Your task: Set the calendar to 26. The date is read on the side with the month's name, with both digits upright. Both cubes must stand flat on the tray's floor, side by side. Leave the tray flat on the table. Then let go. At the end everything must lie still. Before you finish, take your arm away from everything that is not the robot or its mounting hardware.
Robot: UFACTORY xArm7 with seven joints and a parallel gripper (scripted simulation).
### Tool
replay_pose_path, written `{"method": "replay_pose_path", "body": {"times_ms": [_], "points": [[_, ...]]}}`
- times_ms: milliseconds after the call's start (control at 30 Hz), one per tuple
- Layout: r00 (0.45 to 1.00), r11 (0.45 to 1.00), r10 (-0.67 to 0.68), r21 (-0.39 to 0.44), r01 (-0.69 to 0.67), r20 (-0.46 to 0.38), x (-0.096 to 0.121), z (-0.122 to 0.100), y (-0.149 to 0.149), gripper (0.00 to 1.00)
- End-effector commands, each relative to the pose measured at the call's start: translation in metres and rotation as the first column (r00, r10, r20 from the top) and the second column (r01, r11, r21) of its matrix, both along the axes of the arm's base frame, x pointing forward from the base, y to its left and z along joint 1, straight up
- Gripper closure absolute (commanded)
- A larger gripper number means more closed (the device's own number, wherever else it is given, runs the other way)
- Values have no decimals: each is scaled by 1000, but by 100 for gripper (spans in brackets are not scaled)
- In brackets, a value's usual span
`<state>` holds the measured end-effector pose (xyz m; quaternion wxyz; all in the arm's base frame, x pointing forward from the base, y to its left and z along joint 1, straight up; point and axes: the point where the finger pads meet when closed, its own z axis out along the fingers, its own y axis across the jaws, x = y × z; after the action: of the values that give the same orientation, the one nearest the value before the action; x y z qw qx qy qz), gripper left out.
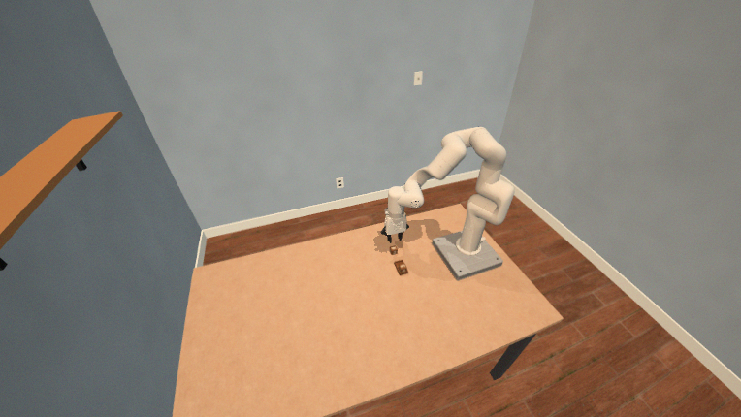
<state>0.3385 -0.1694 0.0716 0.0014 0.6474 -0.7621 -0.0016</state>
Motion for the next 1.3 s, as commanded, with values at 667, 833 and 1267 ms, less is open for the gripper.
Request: {"method": "replay_pose_path", "body": {"times_ms": [667, 833, 1267], "points": [[1000, 1000, 0, 0, 0, 3, 1, -5, -1, 51], [1000, 1000, 0, 0, 0, 3, 1, -9, -1, 51], [1000, 1000, 0, 0, 0, 3, 2, -29, -1, 51]]}}
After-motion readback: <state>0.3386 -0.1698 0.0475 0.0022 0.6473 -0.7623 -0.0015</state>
